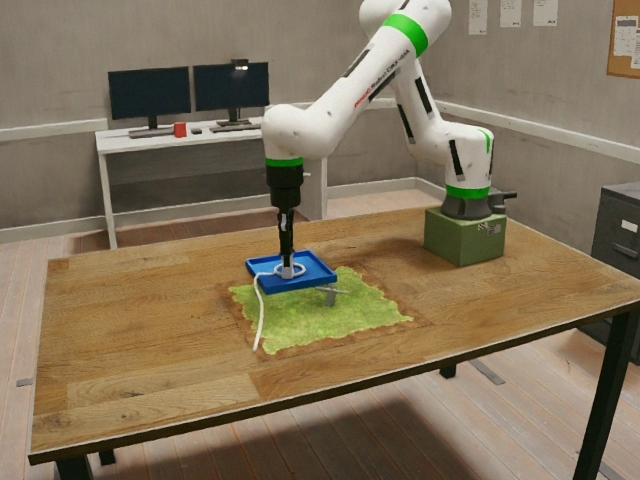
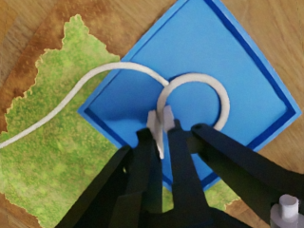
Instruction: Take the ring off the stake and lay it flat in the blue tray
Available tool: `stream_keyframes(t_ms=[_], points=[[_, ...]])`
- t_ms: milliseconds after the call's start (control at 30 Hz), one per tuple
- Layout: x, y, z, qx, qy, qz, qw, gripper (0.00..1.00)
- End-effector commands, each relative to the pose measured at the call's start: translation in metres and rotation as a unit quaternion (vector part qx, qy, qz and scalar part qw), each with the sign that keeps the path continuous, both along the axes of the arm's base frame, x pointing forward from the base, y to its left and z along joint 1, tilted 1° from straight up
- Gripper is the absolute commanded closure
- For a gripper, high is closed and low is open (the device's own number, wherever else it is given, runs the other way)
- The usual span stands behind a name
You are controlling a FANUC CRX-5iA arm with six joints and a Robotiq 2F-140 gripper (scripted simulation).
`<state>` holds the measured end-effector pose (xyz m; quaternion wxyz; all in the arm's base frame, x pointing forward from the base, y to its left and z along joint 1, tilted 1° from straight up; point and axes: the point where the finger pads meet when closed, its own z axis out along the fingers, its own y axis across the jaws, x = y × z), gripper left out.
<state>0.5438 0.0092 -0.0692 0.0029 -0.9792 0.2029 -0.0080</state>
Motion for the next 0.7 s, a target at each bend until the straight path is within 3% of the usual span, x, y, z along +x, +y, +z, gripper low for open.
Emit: stream_keyframes(t_ms=[0,167,200,667], points=[[0.0008,0.0000,0.0009,0.000,-0.001,0.000,1.000,0.90],[0.0008,0.0000,0.0009,0.000,-0.001,0.000,1.000,0.90],[0.0008,0.0000,0.0009,0.000,-0.001,0.000,1.000,0.76],[0.0008,0.0000,0.0009,0.000,-0.001,0.000,1.000,0.76]])
